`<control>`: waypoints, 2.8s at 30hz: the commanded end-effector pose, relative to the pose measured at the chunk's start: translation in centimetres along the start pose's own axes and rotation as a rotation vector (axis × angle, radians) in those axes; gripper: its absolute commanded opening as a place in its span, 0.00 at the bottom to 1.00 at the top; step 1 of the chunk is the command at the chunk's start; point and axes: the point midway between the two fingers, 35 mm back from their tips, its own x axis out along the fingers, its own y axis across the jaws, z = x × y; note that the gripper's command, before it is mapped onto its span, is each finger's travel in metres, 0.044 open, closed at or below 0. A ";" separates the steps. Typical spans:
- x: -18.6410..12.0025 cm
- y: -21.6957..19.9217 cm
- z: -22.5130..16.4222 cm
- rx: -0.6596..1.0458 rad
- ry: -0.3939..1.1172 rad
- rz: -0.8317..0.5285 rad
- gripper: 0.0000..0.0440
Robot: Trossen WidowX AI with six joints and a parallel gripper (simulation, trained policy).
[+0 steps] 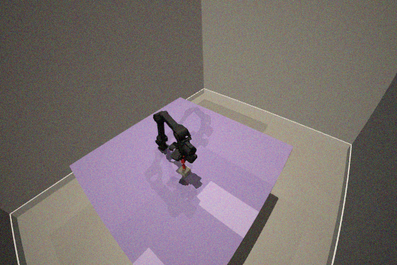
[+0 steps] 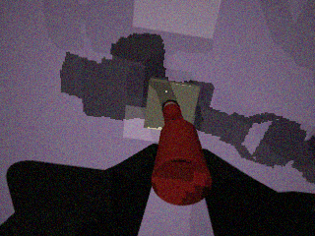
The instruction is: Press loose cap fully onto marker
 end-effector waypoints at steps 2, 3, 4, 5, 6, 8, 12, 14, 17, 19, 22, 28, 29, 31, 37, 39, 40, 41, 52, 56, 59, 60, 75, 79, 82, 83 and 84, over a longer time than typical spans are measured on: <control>0.7 0.0 0.1 0.010 0.014 -0.014 0.12; 0.9 0.0 0.1 0.013 0.015 -0.015 0.11; 1.1 0.0 0.1 0.016 0.016 -0.017 0.11; 1.2 0.1 0.2 0.018 0.017 -0.019 0.11; 1.4 0.1 0.2 0.021 0.018 -0.020 0.10; 1.7 0.1 0.2 0.025 0.020 -0.023 0.10; 2.3 0.1 0.2 0.032 0.022 -0.028 0.08; 2.8 0.2 0.2 0.031 0.027 -0.034 0.08; 3.5 0.2 0.2 0.027 0.033 -0.041 0.07; 4.0 0.3 0.1 0.025 0.037 -0.045 0.07; 4.7 0.2 0.1 0.021 0.042 -0.055 0.06; 6.3 0.2 0.2 0.009 0.049 -0.064 0.05; 6.5 0.2 0.2 0.007 0.049 -0.065 0.05; 6.8 0.2 0.2 0.002 0.047 -0.065 0.05; 7.8 0.1 0.4 -0.011 0.041 -0.070 0.06; 8.0 0.1 0.4 -0.015 0.040 -0.072 0.07; 8.1 0.0 0.4 -0.015 0.039 -0.074 0.13; 8.3 0.0 0.5 -0.017 0.038 -0.079 0.19; 8.9 -0.5 0.7 -0.031 0.030 -0.093 0.23; 8.9 -0.5 0.7 -0.033 0.028 -0.092 0.24; 8.9 -0.5 0.7 -0.035 0.026 -0.092 0.25; 8.9 -0.5 0.8 -0.035 0.026 -0.092 0.25; 9.0 -0.4 0.9 -0.040 0.022 -0.091 0.30; 9.0 -0.4 0.9 -0.041 0.021 -0.091 0.31; 9.0 -0.4 0.9 -0.042 0.020 -0.091 0.32; 9.0 -0.4 0.9 -0.042 0.020 -0.091 0.32; 9.0 -0.4 0.9 -0.042 0.020 -0.091 0.32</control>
